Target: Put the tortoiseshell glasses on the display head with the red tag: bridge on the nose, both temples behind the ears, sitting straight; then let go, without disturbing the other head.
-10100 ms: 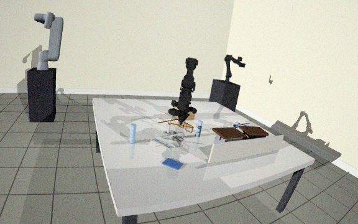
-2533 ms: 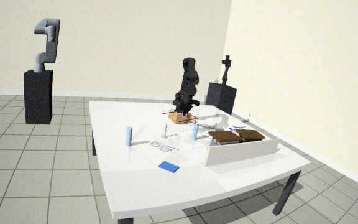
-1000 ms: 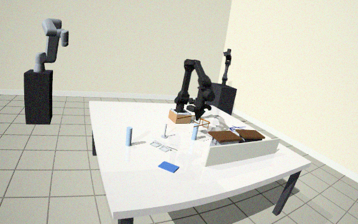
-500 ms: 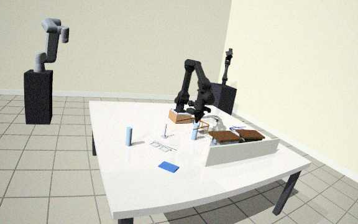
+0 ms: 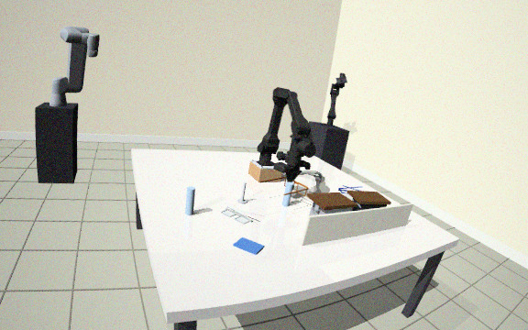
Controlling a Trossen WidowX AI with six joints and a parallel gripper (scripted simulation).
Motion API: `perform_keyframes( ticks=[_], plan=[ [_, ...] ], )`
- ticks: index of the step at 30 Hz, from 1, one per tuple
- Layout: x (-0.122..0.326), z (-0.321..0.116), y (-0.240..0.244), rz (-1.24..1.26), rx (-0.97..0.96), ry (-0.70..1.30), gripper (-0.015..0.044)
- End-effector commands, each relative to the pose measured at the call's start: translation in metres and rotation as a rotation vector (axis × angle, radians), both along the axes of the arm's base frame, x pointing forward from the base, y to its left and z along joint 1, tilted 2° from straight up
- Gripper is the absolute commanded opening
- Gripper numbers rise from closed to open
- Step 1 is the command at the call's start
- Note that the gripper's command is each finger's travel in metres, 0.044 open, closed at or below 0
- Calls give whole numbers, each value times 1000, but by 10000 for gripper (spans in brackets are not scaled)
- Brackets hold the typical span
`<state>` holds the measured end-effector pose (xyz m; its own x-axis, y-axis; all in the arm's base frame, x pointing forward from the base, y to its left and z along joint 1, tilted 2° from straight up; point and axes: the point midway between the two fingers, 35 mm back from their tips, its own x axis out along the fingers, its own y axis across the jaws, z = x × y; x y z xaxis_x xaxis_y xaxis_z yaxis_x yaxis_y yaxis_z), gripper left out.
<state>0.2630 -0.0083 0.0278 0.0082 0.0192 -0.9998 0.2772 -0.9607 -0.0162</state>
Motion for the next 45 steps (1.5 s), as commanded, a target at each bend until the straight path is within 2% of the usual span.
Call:
perform_keyframes(
  ticks=[1, 42, 45],
  plan=[
    [0, -5, 1, -4, 5, 1, 0],
    [-5, -46, 2, -4, 5, 1, 0],
    [-5, -43, 1, 0, 0, 1, 79]
  ],
)
